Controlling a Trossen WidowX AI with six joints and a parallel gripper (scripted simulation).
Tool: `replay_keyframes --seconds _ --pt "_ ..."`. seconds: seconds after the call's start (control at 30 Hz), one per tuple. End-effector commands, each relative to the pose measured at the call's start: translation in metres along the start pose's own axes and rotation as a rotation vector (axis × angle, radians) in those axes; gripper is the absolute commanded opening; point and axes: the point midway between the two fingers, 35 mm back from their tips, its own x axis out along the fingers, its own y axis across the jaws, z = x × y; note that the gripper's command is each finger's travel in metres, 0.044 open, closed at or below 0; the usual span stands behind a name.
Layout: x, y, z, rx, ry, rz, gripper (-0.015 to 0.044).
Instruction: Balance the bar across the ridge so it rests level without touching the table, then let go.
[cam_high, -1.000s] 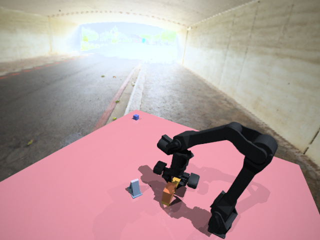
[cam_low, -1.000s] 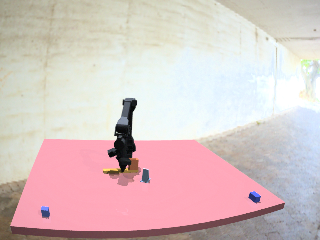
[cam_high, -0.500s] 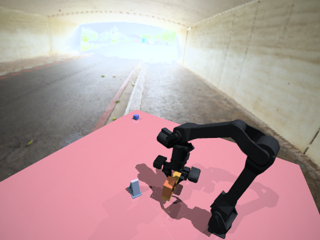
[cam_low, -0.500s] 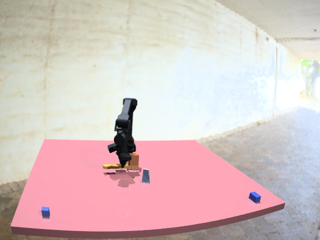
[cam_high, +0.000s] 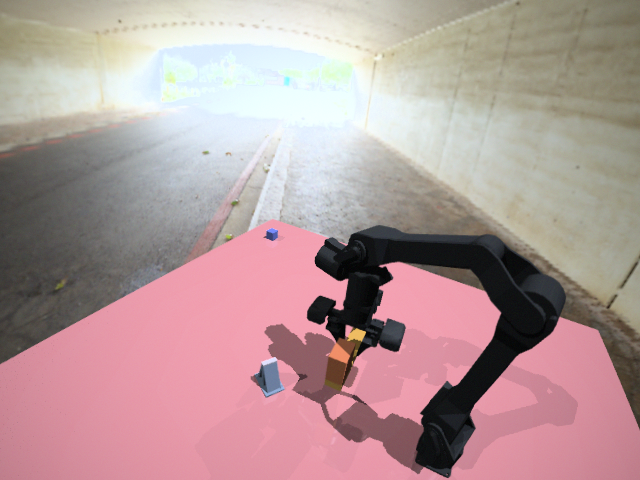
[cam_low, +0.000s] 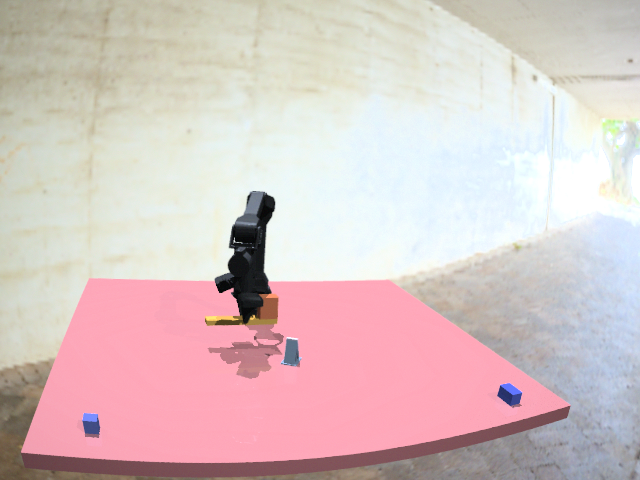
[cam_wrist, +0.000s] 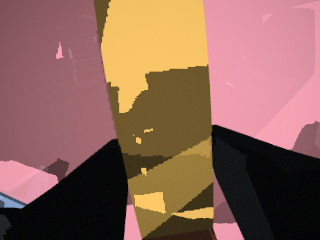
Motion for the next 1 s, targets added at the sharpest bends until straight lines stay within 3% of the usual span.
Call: replay_keyframes --seconds 0.0,0.53,0.97 --pt "-0.015 0.001 0.0 0.003 -0.002 0.014 0.0" --pt "-0.05 -0.005 -0.003 0.0 0.0 0.014 0.0" --pt "-0.057 0.037 -0.014 -0.288 -0.001 0.018 0.0"
